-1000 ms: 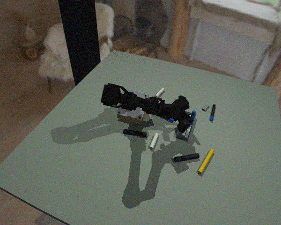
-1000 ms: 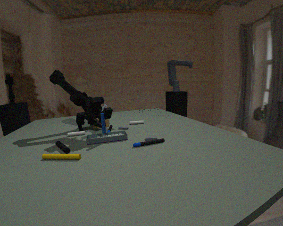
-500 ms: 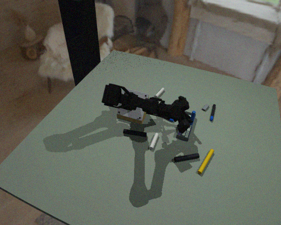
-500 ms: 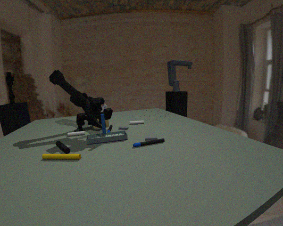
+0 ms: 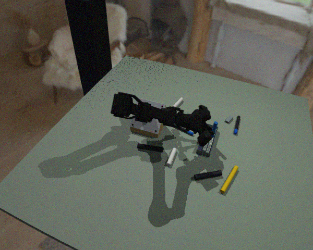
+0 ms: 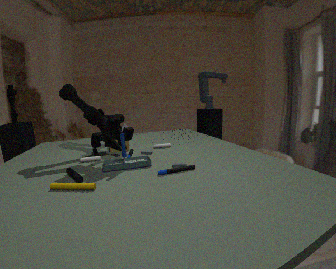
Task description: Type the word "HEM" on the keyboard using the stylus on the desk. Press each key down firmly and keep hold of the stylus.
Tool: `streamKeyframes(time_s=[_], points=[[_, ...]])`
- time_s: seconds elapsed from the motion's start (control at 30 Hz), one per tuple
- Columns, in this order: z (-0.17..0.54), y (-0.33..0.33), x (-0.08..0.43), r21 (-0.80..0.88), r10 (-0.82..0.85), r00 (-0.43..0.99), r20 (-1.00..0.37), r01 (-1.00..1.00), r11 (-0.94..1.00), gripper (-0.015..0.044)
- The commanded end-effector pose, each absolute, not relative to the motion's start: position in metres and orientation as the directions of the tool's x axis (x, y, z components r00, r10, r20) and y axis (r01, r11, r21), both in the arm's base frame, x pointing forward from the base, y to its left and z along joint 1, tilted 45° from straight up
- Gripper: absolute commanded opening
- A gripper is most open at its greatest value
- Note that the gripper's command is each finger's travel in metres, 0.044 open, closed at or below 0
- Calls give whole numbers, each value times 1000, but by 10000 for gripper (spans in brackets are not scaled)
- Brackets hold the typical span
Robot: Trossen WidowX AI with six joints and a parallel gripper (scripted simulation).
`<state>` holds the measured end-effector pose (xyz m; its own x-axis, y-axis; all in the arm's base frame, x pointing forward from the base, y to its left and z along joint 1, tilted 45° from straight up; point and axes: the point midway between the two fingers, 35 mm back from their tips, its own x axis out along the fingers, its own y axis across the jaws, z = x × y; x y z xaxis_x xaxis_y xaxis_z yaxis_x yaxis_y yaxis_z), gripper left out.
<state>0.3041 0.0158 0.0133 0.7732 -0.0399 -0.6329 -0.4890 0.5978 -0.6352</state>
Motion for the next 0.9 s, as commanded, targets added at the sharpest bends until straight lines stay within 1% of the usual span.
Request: streamKeyframes(time_s=[0.0, 0.17, 0.53, 0.63, 0.7, 0.73, 0.87], points=[[25, 27, 305, -633, -32, 778, -628, -486, 602, 81], [35, 37, 304, -633, -32, 778, -627, -486, 602, 81], [33, 37, 302, -633, -29, 774, -632, -494, 596, 84], [33, 37, 302, -633, -29, 774, -632, -494, 596, 64], [31, 38, 301, -632, -29, 774, -632, -494, 597, 12], [30, 40, 300, -632, -29, 774, -633, -494, 597, 0], [23, 48, 292, -630, -29, 773, -633, -494, 599, 0]])
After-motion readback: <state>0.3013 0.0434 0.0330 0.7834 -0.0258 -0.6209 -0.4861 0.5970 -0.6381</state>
